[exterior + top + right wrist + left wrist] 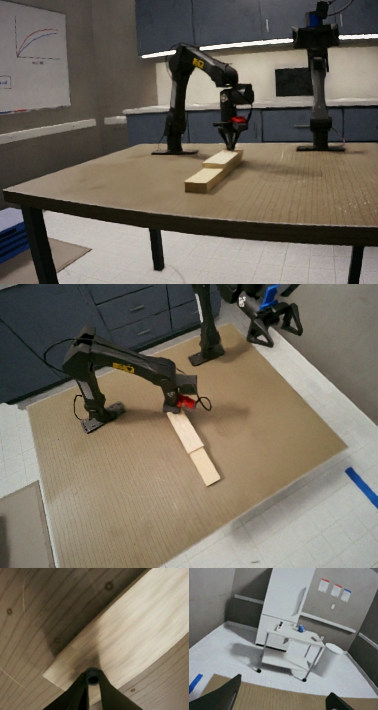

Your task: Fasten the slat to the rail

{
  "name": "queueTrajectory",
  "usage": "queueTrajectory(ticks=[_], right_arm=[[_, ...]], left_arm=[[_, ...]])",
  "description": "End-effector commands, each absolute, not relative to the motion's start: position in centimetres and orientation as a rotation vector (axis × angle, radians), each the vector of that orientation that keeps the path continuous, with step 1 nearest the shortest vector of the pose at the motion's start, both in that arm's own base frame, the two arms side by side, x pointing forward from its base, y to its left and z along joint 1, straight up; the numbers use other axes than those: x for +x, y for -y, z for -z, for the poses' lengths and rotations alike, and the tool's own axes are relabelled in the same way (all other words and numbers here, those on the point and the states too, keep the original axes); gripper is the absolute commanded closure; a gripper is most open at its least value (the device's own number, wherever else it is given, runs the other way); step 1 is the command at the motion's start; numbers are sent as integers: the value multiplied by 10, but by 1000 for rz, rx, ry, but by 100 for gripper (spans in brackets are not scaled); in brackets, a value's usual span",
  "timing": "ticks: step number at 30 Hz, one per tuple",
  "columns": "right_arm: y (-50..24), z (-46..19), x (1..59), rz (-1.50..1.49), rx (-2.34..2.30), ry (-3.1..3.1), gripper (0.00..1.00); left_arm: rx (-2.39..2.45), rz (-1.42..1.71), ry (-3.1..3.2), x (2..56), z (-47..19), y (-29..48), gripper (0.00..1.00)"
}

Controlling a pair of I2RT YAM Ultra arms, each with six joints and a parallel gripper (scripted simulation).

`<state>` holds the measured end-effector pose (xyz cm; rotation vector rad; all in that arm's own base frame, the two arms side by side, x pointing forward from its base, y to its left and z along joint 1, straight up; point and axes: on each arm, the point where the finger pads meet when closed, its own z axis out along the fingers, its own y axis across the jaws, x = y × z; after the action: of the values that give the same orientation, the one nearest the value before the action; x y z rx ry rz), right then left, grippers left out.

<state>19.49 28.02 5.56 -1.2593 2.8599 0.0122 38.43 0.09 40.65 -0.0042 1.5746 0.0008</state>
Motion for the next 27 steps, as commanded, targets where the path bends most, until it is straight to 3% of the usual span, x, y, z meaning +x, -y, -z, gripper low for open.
queueTrajectory(ticks=[1, 27], right_arm=[[-283, -60, 196, -14, -920, -2993, 88], [-283, -60, 196, -11, 430, -3112, 88]], left_arm=[[-4, -1, -1562, 383, -411, -1, 0], [-4, -1, -1562, 383, -411, -1, 0]])
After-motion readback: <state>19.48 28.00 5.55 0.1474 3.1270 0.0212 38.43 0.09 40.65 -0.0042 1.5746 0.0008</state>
